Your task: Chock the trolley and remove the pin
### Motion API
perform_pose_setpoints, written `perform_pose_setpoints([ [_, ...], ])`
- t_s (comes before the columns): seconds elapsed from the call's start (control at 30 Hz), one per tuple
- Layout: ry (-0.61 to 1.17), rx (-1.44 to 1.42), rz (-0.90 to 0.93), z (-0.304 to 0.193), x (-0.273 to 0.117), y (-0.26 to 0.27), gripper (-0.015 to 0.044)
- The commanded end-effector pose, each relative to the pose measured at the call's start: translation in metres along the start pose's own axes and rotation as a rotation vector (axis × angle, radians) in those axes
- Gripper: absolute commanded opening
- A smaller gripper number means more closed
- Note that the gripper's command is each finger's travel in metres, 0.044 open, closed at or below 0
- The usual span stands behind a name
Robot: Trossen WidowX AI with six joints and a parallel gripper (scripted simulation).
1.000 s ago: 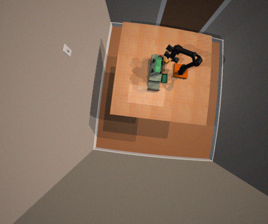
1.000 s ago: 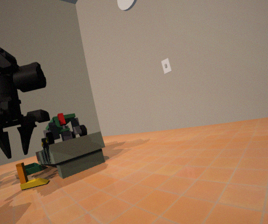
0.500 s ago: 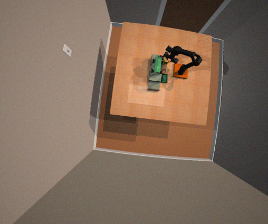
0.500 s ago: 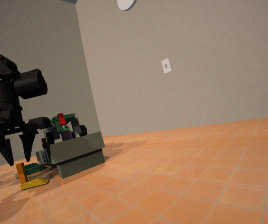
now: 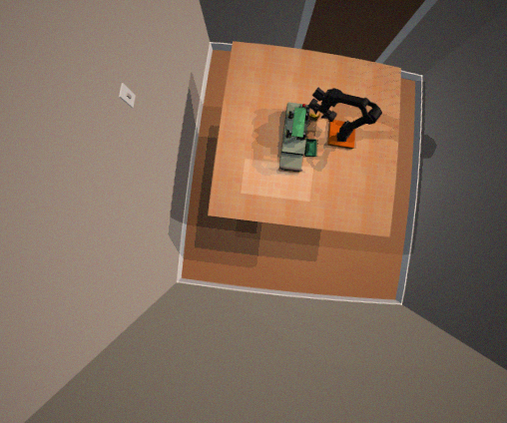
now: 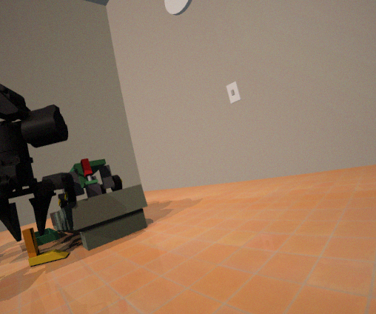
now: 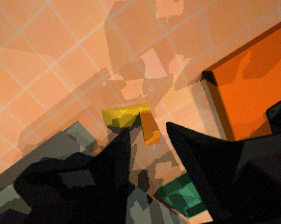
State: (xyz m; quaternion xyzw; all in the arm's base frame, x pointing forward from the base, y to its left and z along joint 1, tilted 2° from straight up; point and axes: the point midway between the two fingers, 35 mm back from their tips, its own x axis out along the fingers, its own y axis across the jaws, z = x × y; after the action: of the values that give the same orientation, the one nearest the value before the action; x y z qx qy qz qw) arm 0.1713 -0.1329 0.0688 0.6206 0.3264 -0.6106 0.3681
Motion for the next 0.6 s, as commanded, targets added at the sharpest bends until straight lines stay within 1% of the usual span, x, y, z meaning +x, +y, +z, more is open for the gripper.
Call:
perform_pose_setpoints([
  [0.0,-0.002,0.003,-0.008,0.000,0.007,-0.001,0.0190],
  [0.4,-0.002,0.003,-0.008,0.001,0.022,-0.001,0.0190],
  [0.57,0.000,0.001,-0.003,0.000,0.019,-0.001,0.0059],
])
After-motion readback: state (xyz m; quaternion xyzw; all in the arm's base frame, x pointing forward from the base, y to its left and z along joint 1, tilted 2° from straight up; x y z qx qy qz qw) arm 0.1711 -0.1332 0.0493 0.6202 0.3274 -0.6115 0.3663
